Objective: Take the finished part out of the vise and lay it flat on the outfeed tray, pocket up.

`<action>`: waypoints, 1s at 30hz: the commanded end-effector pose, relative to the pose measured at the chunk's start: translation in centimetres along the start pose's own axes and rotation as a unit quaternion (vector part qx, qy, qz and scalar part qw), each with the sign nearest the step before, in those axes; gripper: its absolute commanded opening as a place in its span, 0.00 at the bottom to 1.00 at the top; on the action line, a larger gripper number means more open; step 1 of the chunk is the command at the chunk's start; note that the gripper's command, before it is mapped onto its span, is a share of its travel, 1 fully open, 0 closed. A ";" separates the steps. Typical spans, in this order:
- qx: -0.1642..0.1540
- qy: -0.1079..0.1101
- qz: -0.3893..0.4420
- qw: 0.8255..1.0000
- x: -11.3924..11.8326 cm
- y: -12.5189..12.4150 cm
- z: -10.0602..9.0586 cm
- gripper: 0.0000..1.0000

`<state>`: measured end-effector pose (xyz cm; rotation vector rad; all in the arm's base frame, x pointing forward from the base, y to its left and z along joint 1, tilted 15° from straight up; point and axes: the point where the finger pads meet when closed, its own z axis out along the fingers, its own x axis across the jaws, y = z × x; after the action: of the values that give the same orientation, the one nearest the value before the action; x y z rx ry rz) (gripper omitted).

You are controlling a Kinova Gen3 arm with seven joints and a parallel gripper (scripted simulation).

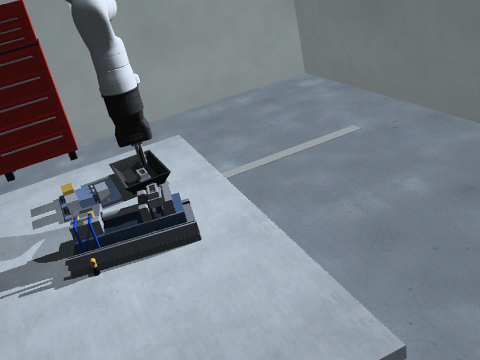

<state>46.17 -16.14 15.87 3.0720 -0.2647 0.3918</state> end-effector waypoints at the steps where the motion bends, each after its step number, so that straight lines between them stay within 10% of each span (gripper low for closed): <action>1: 0.001 0.006 -0.001 1.000 0.5 -0.1 0.0 0.00; 11: 0.001 0.006 -0.001 1.000 0.5 -0.1 0.0 0.00; 12: 0.001 0.006 -0.001 1.000 0.5 -0.1 0.0 1.00; 30: 0.001 0.006 -0.001 1.000 0.5 -0.1 0.0 1.00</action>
<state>46.17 -16.14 15.87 3.0720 -0.2647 0.3918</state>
